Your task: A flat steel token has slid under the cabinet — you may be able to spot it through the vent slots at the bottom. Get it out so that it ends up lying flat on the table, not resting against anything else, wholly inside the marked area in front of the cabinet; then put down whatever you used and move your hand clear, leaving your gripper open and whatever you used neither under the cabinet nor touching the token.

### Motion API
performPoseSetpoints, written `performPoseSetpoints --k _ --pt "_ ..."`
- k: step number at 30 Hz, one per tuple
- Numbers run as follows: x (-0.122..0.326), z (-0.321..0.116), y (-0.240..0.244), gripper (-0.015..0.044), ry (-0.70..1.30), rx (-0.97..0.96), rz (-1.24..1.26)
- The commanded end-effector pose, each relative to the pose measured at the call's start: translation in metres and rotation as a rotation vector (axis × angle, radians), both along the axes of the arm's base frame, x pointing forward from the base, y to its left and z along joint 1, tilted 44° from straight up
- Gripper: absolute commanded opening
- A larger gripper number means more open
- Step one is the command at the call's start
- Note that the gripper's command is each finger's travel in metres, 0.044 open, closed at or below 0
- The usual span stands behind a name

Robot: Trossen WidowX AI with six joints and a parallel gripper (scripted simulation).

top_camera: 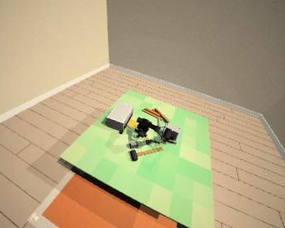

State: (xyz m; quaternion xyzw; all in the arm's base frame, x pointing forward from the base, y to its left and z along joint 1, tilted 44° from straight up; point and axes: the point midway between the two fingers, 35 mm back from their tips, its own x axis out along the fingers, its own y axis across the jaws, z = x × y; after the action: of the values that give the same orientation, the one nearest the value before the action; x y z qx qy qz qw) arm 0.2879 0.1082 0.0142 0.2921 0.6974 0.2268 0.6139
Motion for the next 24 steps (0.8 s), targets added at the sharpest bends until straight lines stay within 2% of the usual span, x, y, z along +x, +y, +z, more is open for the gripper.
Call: performPoseSetpoints --k 1,24 --pt "-0.006 0.0 0.0 0.0 0.007 0.0 -0.004" --pt "-0.033 0.005 0.003 0.0 0.009 0.0 -0.004"
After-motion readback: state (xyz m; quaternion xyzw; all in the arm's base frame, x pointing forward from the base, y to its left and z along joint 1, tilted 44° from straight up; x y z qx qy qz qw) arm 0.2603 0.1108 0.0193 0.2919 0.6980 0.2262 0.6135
